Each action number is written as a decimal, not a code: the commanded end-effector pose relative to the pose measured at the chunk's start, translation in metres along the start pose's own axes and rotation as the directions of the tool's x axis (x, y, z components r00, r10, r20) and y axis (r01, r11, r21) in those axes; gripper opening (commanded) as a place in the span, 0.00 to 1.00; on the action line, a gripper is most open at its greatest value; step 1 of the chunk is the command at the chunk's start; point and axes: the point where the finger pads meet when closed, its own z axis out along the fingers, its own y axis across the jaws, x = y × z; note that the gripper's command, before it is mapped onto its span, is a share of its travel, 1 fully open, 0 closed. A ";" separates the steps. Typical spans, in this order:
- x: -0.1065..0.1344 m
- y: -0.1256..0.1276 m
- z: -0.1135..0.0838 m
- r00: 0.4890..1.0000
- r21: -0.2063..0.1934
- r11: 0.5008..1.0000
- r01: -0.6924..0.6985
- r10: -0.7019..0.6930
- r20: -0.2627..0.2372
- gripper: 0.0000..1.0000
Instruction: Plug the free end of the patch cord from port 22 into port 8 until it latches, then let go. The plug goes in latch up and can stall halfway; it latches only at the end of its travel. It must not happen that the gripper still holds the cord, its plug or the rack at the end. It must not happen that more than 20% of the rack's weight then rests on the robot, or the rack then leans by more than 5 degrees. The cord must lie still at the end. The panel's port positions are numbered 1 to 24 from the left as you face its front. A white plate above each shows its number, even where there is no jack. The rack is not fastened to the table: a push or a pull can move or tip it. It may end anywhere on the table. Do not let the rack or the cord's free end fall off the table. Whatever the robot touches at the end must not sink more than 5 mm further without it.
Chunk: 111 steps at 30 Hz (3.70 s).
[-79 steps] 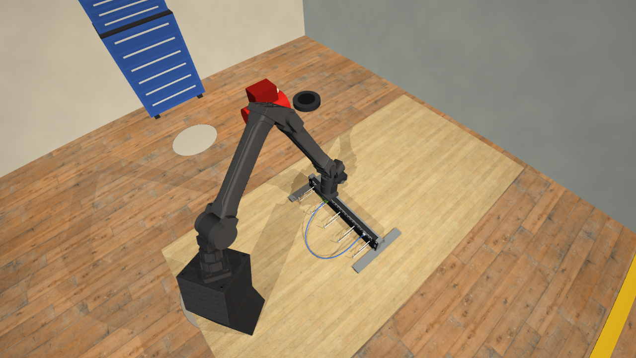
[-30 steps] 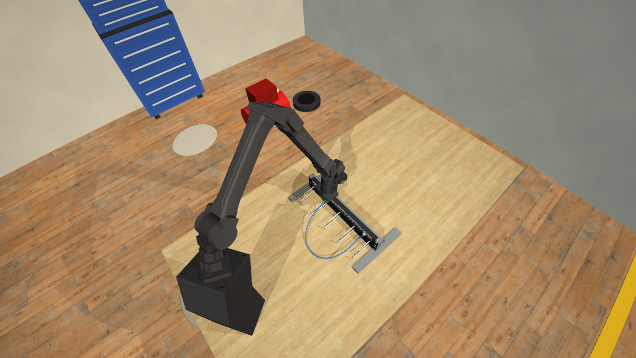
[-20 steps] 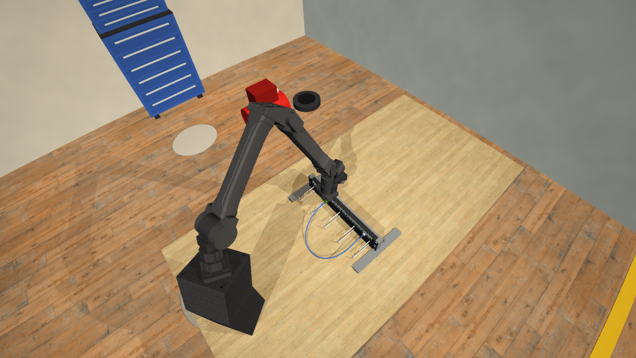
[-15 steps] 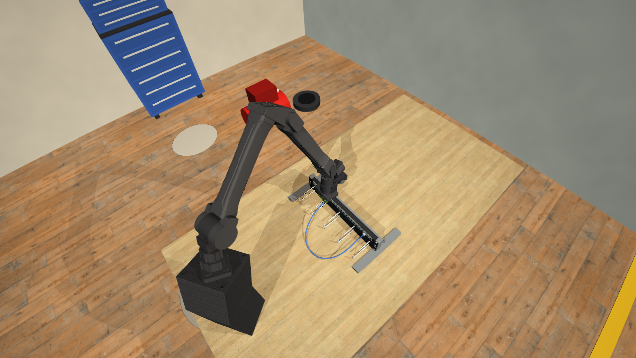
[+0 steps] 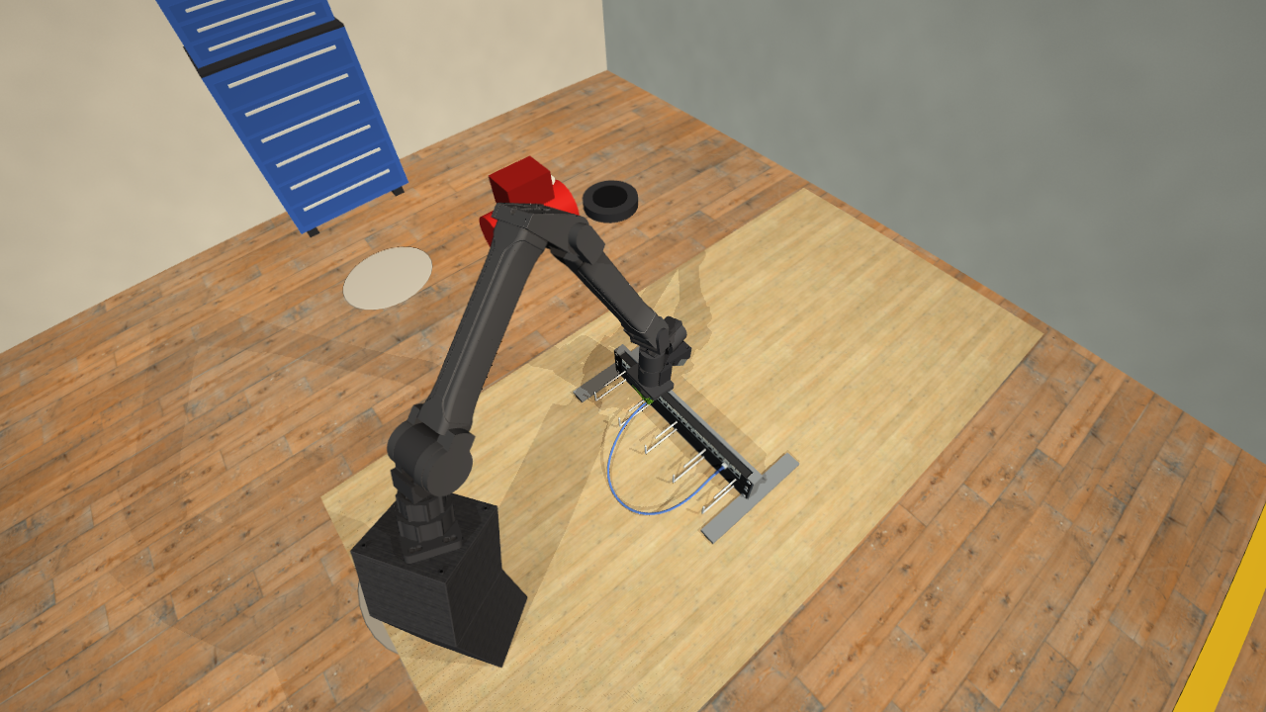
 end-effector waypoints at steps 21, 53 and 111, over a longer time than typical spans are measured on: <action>-0.080 0.002 -0.042 0.985 -0.018 1.000 0.010 -0.006 0.170 0.00; -0.027 0.007 -0.024 0.997 -0.010 1.000 0.026 -0.025 0.072 0.00; -0.021 0.004 -0.018 0.999 -0.007 1.000 0.003 -0.003 0.051 0.36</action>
